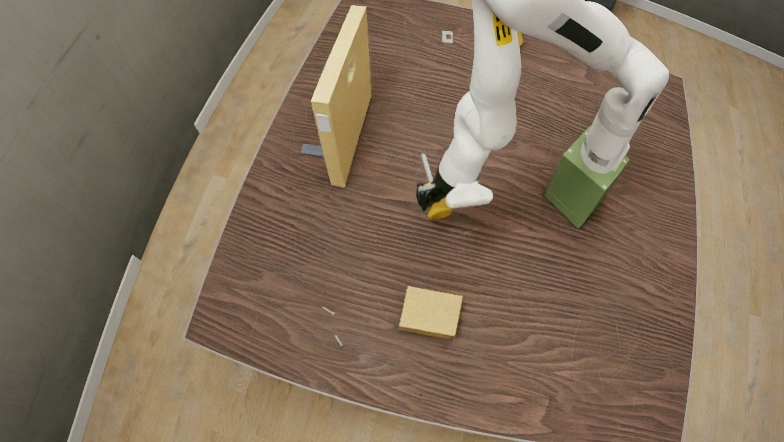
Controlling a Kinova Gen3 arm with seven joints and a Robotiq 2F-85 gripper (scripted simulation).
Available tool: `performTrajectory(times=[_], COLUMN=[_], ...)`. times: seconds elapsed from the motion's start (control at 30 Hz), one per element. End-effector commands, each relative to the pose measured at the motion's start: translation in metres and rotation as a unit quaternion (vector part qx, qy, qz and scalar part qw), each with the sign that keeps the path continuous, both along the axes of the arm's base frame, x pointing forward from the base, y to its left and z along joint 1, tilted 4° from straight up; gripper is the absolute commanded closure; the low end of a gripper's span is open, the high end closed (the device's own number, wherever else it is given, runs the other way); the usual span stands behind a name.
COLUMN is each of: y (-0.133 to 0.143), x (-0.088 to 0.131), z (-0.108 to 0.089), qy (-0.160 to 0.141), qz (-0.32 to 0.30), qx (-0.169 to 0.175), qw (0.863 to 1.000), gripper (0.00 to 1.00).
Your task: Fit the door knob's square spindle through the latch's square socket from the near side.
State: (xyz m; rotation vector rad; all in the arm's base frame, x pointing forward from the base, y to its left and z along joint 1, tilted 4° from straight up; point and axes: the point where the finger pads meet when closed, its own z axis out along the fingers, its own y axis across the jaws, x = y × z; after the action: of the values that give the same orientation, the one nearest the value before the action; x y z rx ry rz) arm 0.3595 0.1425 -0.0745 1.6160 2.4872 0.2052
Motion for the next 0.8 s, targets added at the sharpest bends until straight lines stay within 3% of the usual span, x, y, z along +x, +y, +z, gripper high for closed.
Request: performTrajectory(times=[0.0,0.77], y=[0.0002,-0.001], x=[0.0006,0.0018], z=[0.0006,0.0014], qy=[-0.001,0.001], qz=[-0.001,-0.021], qx=[0.001,0.004], qw=[1.0,1.0], gripper=[0.37,0.37])
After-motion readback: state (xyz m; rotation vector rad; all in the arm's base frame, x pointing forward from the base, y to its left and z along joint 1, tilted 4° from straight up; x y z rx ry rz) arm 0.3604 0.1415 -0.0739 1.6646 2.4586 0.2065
